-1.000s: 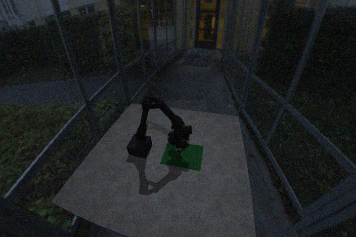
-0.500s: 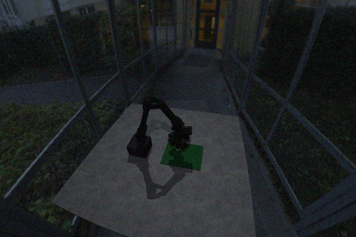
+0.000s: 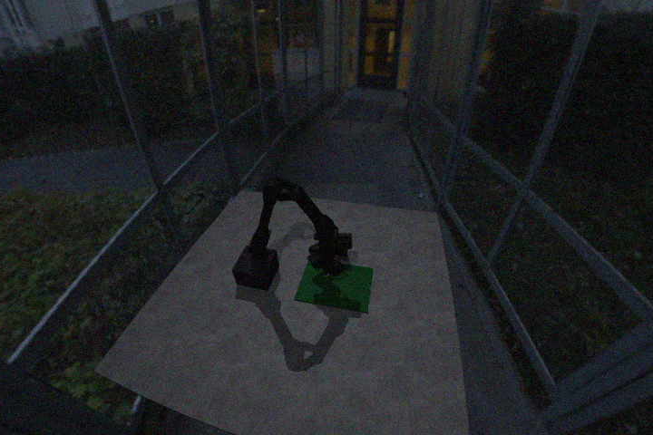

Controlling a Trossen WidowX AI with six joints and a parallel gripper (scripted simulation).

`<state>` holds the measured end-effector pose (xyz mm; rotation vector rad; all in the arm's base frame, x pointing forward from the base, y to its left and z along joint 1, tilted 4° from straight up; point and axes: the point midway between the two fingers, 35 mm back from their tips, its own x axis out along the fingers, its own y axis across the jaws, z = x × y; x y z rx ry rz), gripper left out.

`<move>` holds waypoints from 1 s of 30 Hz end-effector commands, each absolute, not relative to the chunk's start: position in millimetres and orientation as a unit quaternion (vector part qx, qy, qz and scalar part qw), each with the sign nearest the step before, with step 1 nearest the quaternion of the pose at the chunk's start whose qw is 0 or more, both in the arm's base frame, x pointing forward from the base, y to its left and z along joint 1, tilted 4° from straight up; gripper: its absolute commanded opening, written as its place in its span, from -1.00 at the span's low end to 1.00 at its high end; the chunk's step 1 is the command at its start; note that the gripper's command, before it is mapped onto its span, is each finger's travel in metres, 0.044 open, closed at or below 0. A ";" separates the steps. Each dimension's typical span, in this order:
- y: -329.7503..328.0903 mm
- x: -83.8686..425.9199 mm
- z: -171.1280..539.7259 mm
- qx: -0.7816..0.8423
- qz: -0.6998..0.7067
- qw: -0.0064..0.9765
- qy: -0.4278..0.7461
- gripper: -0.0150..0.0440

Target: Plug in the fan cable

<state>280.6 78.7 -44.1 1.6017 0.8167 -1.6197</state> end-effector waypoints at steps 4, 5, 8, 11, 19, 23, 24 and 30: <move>78.7 280.5 -43.7 0.619 -0.626 0.353 0.316 -0.05; 78.7 280.5 -43.7 0.619 -0.626 0.353 0.316 0.04; 78.7 280.5 -43.7 0.619 -0.626 0.353 0.316 0.31; 78.7 280.5 -43.7 0.619 -0.626 0.353 0.316 0.39; 81.8 280.0 11.1 0.617 -0.627 0.355 0.316 0.39; 70.5 275.0 12.6 0.617 -0.627 0.355 0.316 0.39; 56.9 268.2 14.3 0.617 -0.627 0.355 0.316 0.39; -13.8 209.8 15.3 0.615 -0.629 0.356 0.315 0.39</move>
